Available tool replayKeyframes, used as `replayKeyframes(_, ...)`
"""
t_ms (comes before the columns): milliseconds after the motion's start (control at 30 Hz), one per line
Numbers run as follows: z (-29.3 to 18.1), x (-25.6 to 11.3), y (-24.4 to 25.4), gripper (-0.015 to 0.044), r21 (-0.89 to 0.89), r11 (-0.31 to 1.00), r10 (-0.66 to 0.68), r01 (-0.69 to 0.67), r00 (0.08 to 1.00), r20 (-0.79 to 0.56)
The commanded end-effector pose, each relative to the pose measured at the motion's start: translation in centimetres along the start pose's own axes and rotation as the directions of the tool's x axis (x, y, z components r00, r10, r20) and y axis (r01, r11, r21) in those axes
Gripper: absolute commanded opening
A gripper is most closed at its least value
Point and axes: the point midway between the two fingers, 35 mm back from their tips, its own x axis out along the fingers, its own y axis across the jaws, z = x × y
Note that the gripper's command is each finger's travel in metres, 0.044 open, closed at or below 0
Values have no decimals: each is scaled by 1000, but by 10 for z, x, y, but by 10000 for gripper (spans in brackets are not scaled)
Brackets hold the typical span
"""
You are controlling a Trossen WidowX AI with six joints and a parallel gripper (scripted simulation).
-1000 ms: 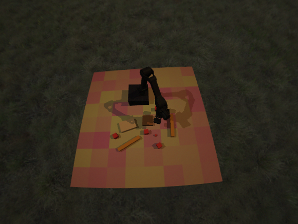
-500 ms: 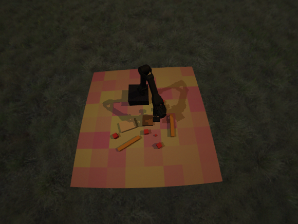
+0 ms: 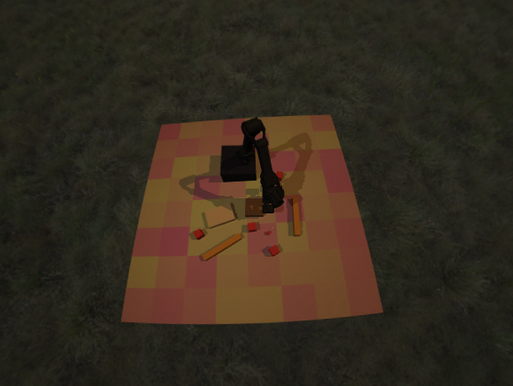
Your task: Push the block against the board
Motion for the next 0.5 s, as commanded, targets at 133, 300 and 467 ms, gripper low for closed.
replayKeyframes(133, -10, 1, -1, 0, -2, 1000, 0, 0, 1000, -2)
replayKeyframes(300, -17, 1, -1, 0, -2, 1000, 0, 0, 1000, -3)
replayKeyframes(467, -24, 1, -2, 0, -2, 1000, 0, 0, 1000, -4)
